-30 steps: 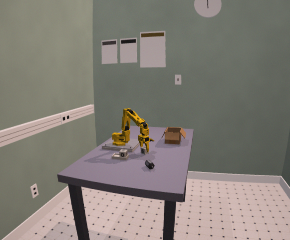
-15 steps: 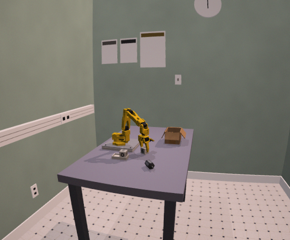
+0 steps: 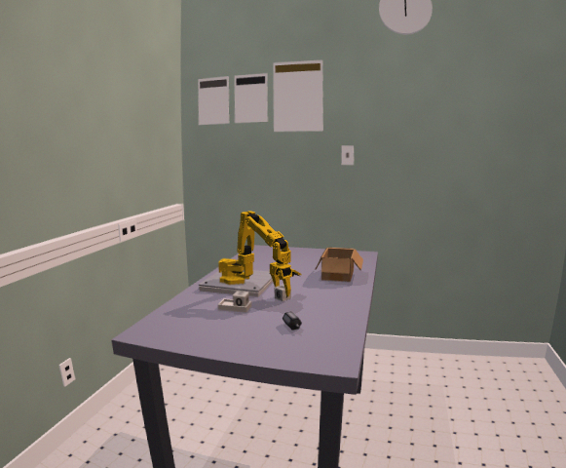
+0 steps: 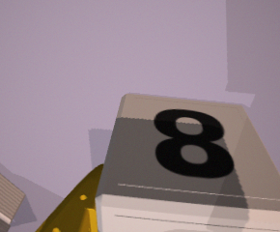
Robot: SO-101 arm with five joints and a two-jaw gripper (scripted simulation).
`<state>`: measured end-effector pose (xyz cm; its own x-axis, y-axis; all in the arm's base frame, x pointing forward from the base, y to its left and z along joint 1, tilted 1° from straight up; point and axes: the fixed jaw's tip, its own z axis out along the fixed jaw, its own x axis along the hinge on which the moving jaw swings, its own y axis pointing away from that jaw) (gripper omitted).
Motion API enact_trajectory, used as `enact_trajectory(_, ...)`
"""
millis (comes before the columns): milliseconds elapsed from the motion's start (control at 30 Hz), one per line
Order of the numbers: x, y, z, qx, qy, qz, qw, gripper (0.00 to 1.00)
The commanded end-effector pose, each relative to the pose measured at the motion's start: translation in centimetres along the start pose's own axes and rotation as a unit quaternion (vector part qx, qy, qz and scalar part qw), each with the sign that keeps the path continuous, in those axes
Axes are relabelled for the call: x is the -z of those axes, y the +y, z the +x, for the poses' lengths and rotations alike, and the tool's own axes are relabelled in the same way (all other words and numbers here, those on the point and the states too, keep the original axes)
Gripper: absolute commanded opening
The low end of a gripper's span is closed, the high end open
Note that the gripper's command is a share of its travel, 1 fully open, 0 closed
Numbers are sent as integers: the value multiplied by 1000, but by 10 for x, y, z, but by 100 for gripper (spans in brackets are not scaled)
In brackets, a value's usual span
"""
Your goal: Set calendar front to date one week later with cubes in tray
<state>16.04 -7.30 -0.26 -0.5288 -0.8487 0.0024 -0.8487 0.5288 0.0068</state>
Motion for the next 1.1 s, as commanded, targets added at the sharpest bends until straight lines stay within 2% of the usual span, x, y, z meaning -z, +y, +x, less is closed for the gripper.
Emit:
enact_trajectory(0,-2,1,1,2,0,-9,1000,0)
enact_trajectory(367,2,1,1,2,0,-9,1000,0)
enact_trajectory(633,23,0,1,2,0,-9,1000,0)
enact_trajectory(700,23,0,1,2,0,-9,1000,0)
enact_trajectory(900,40,2,2,2,0,-9,1000,0)
enact_trajectory(1067,47,3,2,2,0,-9,1000,0)
